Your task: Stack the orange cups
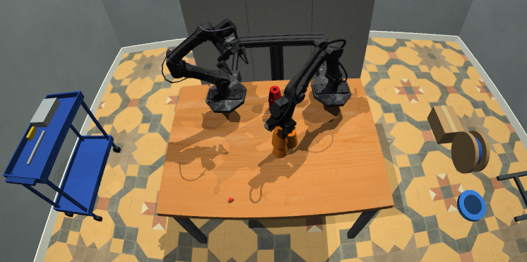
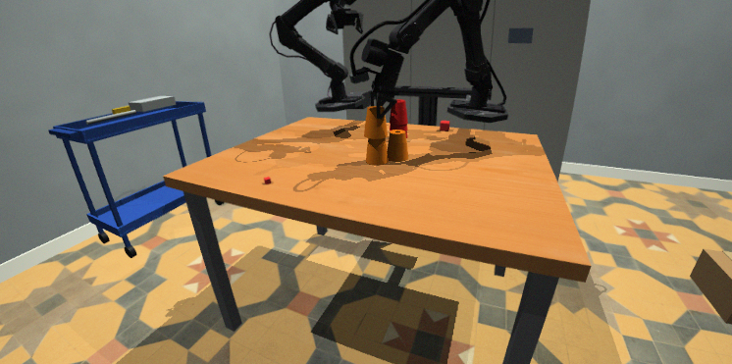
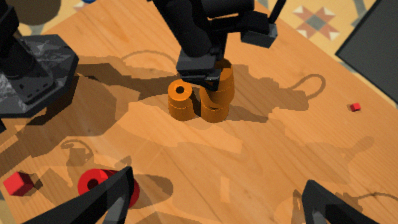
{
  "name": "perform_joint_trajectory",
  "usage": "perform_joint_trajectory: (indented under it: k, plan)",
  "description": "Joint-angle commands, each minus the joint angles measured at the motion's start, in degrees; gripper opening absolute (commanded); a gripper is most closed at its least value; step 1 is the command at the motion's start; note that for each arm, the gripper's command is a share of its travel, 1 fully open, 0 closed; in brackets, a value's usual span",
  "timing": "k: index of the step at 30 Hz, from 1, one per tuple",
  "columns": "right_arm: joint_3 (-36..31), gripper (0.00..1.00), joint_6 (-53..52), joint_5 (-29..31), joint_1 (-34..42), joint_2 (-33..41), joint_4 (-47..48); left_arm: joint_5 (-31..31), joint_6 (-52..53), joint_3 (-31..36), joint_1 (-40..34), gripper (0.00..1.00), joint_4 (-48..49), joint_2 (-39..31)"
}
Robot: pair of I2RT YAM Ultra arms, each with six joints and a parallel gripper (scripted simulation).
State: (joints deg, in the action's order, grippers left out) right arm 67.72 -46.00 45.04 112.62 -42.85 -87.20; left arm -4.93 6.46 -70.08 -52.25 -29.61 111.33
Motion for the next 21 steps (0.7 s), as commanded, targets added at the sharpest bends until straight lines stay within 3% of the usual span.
perform_joint_trajectory:
  k: [1, 14, 21]
  plan:
    - [-0.1, 1.0, -0.4, 1.0, 0.2, -0.4, -0.7, -0.4, -0.7, -3.0, -1.0, 0.0, -3.7, -2.5]
    - [-0.1, 1.0, -0.4, 1.0, 0.2, -0.4, -0.7, -0.5, -1.2, -6.8, -1.5, 0.0, -8.4, -4.4]
    - [-0.1, 1.0, -0.4, 1.0, 0.2, -0.4, -0.7, -0.5, -1.3, 0.2, -1.5, 0.0, -5.2, -8.1]
